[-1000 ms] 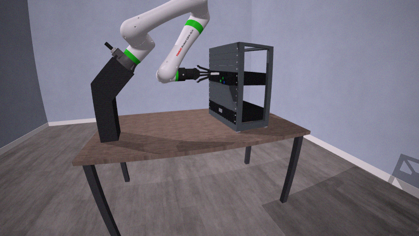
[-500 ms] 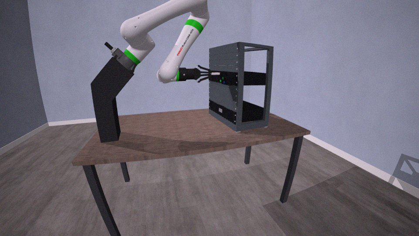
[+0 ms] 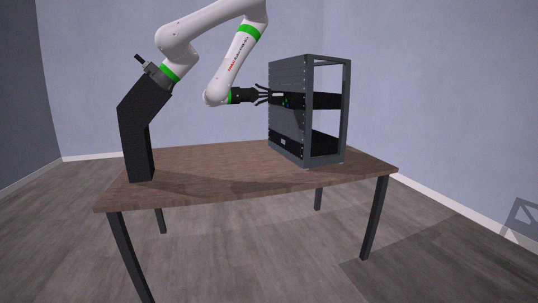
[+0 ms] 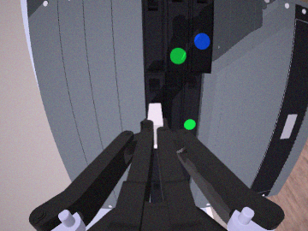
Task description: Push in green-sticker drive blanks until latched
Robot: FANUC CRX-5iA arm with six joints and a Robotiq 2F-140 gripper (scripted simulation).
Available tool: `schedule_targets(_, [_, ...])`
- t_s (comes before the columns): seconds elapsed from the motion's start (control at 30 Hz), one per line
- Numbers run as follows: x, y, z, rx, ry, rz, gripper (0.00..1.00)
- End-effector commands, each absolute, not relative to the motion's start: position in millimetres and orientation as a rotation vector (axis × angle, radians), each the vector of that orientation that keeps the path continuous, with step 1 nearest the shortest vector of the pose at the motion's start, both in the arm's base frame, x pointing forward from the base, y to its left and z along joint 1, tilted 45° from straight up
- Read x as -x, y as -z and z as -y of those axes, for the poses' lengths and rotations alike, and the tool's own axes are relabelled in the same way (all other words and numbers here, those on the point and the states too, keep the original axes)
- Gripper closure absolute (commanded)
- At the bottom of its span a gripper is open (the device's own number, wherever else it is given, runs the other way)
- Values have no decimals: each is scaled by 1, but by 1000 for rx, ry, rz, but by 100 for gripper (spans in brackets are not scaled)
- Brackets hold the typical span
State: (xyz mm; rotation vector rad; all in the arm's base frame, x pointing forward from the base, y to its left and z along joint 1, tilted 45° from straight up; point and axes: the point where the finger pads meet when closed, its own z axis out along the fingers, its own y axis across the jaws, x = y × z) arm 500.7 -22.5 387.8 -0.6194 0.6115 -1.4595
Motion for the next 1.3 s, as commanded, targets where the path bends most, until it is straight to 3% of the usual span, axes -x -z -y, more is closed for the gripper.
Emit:
schedule_targets(0.0, [-502,-389,23,619,1460,-612,100])
schedule_targets(1.27, [-511,-398,22,619,1460,-612,100])
